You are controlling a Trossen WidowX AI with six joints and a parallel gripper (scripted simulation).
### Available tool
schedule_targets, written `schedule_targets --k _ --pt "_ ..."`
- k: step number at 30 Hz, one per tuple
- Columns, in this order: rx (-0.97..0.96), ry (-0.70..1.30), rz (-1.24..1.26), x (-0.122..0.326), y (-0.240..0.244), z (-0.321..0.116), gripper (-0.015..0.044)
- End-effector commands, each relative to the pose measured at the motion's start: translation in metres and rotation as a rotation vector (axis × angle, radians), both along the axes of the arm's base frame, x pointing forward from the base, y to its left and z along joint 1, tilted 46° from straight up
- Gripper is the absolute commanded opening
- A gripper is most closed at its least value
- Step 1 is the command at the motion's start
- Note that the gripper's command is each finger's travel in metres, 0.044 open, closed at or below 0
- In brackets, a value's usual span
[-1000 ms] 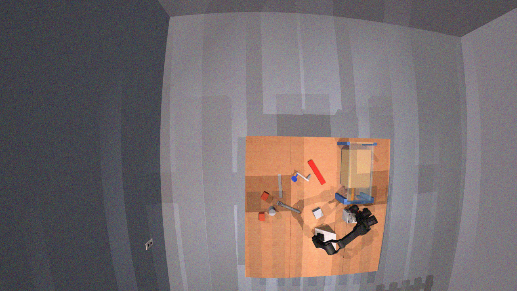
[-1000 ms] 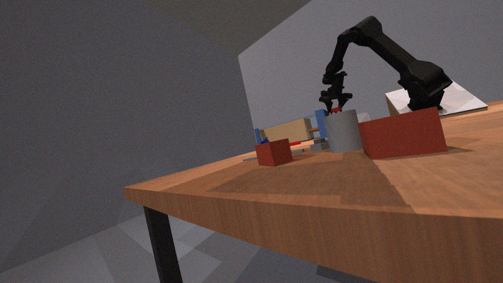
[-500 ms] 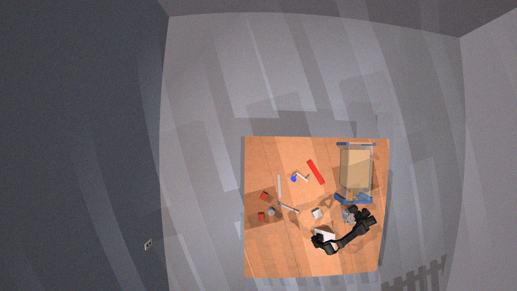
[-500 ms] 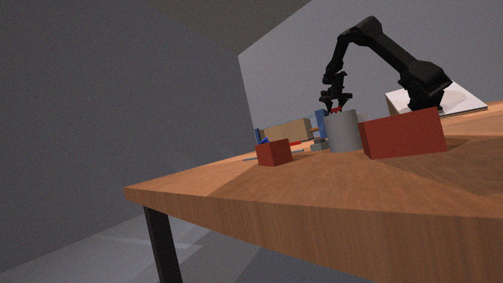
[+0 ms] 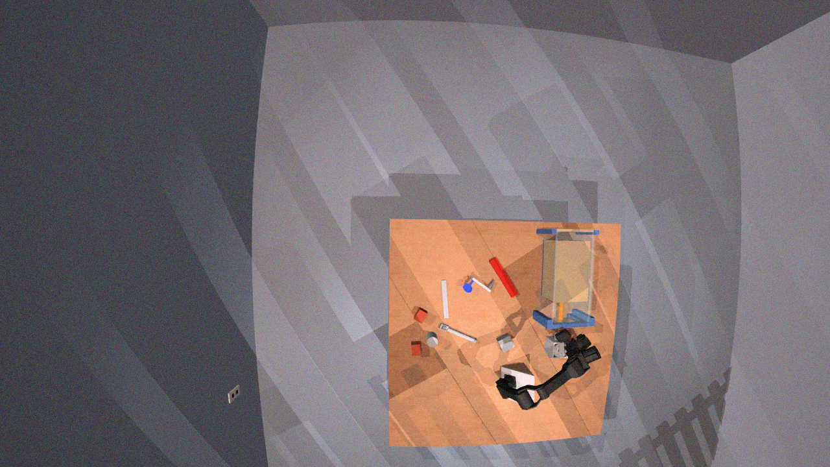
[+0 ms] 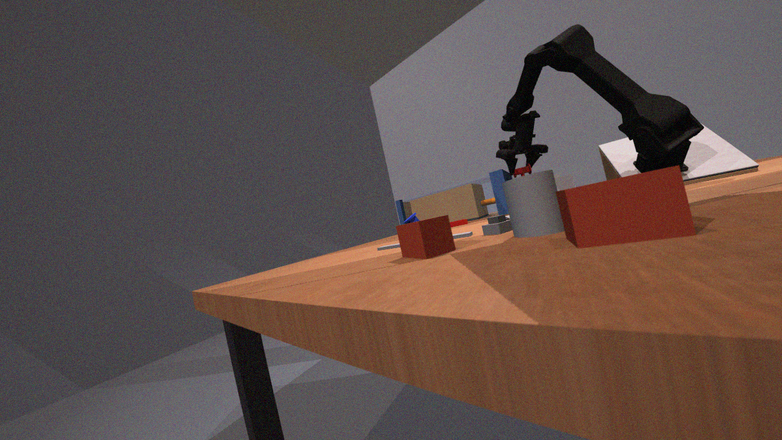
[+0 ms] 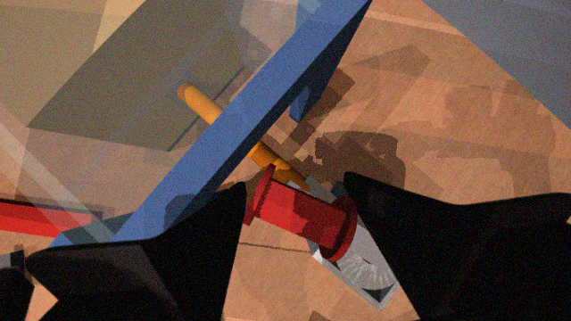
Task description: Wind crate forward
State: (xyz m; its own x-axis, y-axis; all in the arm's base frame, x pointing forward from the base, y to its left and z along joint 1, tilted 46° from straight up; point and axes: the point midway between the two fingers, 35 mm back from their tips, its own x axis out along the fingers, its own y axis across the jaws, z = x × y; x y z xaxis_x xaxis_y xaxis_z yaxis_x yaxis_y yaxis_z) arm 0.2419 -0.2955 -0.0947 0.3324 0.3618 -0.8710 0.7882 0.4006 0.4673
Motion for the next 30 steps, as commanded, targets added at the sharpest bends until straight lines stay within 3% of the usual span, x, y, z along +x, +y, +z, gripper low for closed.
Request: schedule_targets --k 1,29,30 --pt "-0.001 0.002 0.001 -0.0005 -0.0003 0.0 0.0" --pt "-0.001 0.002 0.001 -0.0005 -0.0003 0.0 0.0" --pt "0.0 0.0 0.0 0.0 0.0 0.0 0.0026"
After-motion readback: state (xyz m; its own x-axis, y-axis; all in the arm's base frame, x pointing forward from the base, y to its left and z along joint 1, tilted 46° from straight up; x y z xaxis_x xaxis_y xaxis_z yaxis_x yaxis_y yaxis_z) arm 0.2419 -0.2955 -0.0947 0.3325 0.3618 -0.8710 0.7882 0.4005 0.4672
